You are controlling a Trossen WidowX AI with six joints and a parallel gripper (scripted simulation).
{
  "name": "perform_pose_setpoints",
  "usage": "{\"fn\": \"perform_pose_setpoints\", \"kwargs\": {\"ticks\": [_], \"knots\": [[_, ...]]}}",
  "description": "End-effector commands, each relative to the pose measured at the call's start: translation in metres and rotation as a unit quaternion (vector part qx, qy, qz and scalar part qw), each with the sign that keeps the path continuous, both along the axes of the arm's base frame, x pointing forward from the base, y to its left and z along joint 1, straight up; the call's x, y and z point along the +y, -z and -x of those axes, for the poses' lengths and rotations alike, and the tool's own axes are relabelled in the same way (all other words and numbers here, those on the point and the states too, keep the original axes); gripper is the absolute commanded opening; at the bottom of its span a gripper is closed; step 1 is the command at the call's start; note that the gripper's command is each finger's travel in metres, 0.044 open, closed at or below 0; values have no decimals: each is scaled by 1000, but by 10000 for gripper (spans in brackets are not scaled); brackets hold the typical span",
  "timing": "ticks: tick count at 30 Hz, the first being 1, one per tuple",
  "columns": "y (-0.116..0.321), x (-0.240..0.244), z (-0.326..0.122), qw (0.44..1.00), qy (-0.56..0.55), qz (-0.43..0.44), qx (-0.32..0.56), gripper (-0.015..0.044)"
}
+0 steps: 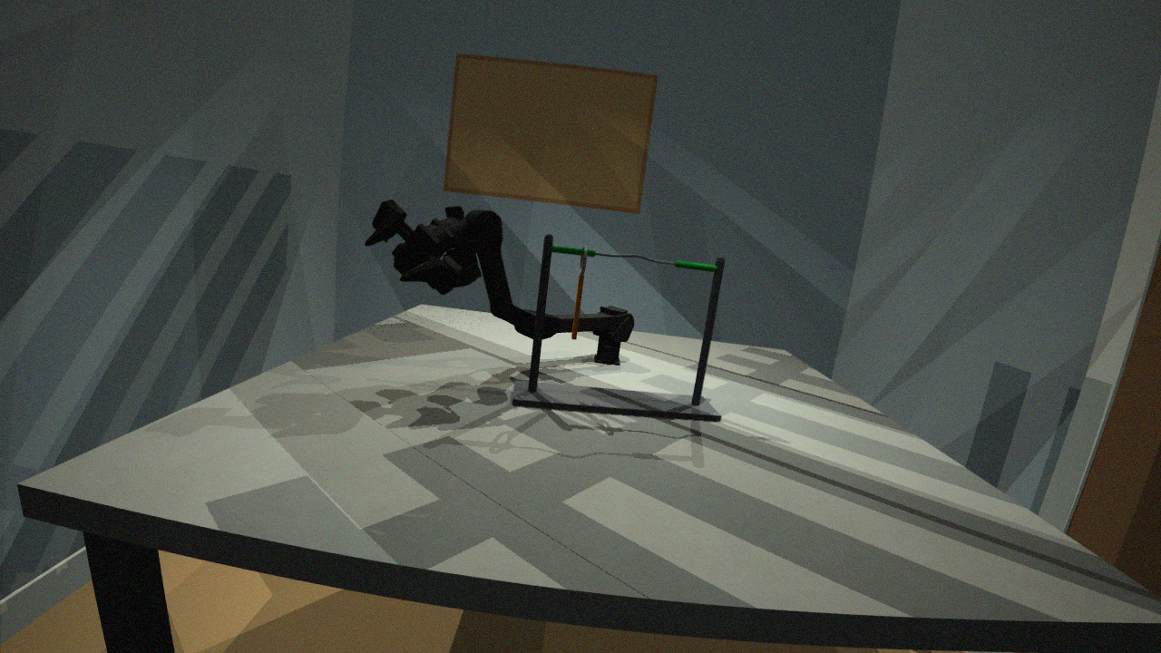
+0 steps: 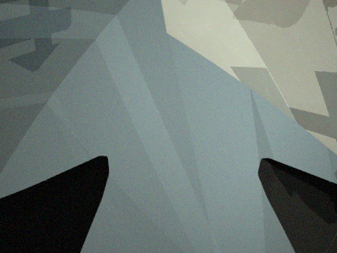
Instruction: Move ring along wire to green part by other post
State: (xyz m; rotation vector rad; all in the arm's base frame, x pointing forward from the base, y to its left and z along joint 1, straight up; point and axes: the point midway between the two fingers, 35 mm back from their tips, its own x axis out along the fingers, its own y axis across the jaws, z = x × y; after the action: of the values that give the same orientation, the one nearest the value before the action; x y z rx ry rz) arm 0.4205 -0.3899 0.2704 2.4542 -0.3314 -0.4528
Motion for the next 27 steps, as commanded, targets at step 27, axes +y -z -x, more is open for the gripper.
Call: {"fn": "perform_pose_setpoints", "kwargs": {"ticks": [27], "knots": [[-148, -58, 183, 953, 208, 201, -94, 160]]}}
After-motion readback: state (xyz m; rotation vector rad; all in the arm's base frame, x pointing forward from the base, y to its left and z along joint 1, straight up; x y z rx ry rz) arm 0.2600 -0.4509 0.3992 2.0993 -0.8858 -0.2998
